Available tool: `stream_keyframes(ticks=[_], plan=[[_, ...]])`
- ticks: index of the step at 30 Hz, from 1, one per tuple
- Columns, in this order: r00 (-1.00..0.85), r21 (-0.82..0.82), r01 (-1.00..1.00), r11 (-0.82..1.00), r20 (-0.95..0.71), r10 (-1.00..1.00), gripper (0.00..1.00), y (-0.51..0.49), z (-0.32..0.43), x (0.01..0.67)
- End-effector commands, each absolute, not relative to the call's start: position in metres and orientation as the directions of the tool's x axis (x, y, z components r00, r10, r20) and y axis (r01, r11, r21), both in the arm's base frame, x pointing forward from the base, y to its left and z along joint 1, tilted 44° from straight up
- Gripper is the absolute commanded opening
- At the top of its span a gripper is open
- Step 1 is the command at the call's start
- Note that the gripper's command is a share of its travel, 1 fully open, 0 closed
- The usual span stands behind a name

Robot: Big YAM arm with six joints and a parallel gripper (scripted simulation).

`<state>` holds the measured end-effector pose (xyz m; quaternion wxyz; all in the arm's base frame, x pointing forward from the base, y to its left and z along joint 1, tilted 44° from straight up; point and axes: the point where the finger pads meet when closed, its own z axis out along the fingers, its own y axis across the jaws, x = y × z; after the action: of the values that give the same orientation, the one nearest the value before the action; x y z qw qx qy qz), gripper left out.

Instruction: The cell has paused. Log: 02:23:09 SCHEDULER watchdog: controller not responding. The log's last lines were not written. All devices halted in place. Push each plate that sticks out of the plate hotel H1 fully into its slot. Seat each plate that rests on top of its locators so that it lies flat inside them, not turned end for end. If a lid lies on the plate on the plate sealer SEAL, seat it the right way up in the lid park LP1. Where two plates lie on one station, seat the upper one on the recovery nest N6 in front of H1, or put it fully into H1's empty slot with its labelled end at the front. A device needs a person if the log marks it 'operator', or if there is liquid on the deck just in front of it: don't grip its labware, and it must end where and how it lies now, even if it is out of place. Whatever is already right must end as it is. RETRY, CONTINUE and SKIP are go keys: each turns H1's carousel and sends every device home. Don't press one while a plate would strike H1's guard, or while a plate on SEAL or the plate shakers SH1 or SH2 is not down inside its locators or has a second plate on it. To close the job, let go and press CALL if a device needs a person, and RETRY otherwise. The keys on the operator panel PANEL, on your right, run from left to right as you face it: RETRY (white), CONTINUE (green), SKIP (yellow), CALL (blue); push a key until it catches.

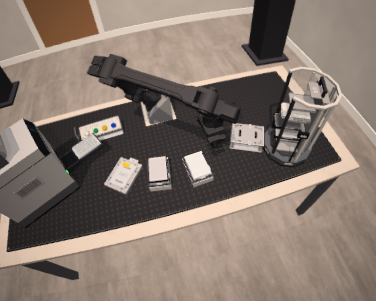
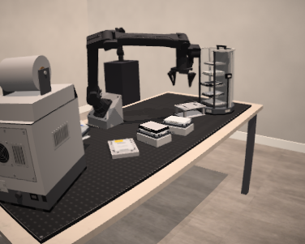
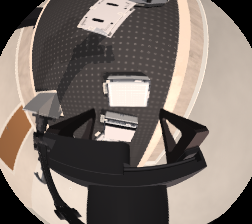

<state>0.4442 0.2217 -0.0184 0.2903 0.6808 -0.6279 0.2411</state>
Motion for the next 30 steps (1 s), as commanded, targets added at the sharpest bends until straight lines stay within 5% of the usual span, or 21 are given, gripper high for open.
stream_keyframes(ticks=[1,30], plan=[[0.066,0.031,-0.998,-0.061,0.67,-0.739,1.0,0.255,0.009,0.457],[0.075,0.045,-0.997,-0.06,0.675,-0.734,1.0,0.3,0.043,0.455]])
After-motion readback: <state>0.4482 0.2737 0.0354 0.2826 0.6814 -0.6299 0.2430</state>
